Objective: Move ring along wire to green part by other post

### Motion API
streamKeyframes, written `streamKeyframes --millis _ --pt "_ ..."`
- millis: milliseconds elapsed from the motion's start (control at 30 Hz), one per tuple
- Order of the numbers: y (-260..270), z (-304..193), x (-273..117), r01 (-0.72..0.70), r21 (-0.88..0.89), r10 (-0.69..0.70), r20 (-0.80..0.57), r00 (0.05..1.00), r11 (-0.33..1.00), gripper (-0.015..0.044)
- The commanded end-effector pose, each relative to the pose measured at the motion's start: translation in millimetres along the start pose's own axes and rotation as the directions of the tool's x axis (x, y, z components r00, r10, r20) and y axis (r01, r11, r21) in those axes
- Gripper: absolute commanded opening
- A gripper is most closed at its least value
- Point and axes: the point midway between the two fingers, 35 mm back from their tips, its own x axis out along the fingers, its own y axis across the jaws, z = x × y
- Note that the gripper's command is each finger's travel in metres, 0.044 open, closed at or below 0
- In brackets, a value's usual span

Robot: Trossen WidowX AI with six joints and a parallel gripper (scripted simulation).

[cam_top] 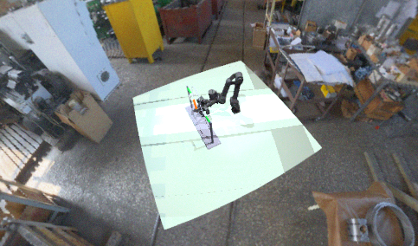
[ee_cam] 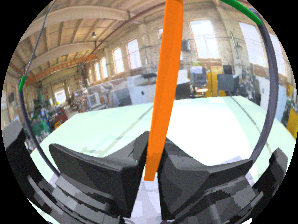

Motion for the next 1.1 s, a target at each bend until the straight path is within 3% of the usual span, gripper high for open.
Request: streamKeyframes --millis 0,367,1067 --pt "12.4 2.9 -0.3 -0.005 0.070 0.004 0.011 1.000 0.998 -0.0150" --pt "46.1 9.2 -1.6 -0.028 0.270 0.028 0.004 1.000 0.962 -0.0150" --pt "93.2 34.2 -30.8 -0.055 0.568 0.176 -0.161 0.971 0.821 -0.0150"
